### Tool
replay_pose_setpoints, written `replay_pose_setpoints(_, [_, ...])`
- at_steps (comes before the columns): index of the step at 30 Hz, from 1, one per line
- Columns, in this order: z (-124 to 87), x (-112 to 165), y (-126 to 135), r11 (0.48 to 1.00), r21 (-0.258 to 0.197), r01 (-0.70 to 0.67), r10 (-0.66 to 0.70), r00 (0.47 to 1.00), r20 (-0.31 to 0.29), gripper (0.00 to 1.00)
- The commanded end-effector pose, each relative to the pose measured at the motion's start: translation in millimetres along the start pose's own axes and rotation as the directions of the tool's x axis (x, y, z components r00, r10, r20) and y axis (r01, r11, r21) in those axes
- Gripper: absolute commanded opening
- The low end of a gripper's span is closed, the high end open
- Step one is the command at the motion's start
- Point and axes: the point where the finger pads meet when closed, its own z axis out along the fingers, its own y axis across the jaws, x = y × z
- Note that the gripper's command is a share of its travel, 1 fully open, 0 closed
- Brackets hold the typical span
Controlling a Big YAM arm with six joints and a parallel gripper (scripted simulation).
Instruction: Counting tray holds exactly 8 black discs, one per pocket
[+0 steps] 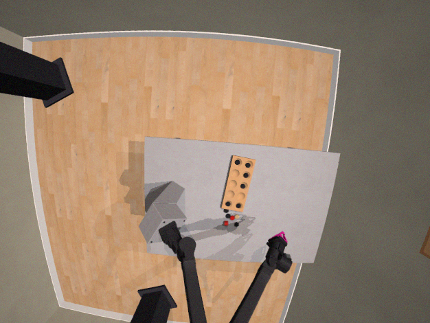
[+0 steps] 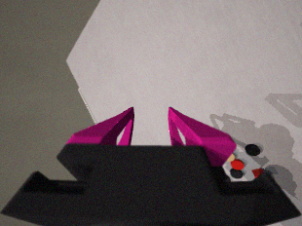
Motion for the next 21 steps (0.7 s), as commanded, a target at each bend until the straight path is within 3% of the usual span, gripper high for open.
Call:
replay_pose_setpoints(1, [9,21,-41,0.991,0.090,-0.103,0.107,0.994,-0.038,0.44])
replay_pose_setpoints(5, [9,21,-40,0.991,0.085,-0.104,0.107,0.993,-0.040,0.44])
replay_pose_setpoints(6, [9,-1,-32,0.992,0.068,-0.106,0.107,0.994,-0.006,0.44])
replay_pose_setpoints(9, [5,-7,-15,0.994,0.031,-0.100,0.100,0.995,0.014,0.44])
replay_pose_setpoints(15, [2,-5,-17,0.994,0.036,-0.101,0.101,0.995,0.014,0.44])
replay_pose_setpoints(16, [12,41,-75,0.968,0.168,-0.185,0.197,0.979,-0.055,0.44])
replay_pose_setpoints(21, [12,41,-74,0.969,0.164,-0.185,0.197,0.979,-0.058,0.44])
